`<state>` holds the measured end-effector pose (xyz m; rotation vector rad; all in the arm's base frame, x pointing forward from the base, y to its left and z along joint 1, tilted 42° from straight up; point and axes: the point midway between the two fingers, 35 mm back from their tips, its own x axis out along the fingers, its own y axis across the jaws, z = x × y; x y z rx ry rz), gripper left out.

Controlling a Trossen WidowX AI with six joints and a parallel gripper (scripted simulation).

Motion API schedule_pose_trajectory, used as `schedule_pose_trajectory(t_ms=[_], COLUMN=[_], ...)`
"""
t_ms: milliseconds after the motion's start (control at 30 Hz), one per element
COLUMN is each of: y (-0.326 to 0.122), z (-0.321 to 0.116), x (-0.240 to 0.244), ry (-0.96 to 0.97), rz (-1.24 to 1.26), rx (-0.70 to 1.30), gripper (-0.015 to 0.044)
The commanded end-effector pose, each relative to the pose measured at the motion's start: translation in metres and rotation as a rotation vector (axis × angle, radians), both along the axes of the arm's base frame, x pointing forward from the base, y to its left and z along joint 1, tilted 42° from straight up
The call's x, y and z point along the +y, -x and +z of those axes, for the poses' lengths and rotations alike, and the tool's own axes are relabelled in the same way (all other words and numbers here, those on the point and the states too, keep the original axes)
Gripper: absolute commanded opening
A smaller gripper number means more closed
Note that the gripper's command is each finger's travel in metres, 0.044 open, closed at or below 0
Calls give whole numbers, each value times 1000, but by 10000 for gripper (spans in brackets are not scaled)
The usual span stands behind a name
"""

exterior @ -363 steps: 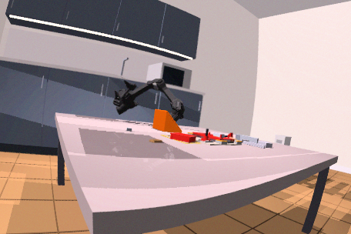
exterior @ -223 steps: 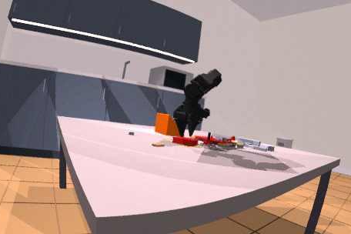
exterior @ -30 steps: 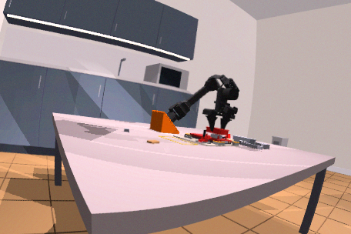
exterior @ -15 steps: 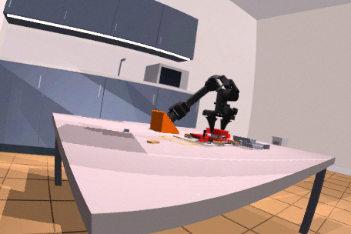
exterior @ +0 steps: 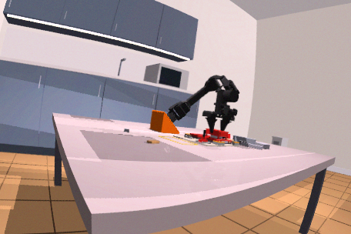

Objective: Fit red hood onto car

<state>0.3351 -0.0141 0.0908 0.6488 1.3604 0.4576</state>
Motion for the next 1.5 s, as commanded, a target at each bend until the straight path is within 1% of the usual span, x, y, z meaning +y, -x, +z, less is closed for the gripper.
schedule_pose_trajectory(t_ms=[0, 767, 1467], y=[-1, 0, 0], z=[-1, 4, 0], x=[2, -4, 0], ry=[-4, -2, -3], rz=[-2, -1, -2], rx=[-2, -1, -3], gripper=[0, 0, 0])
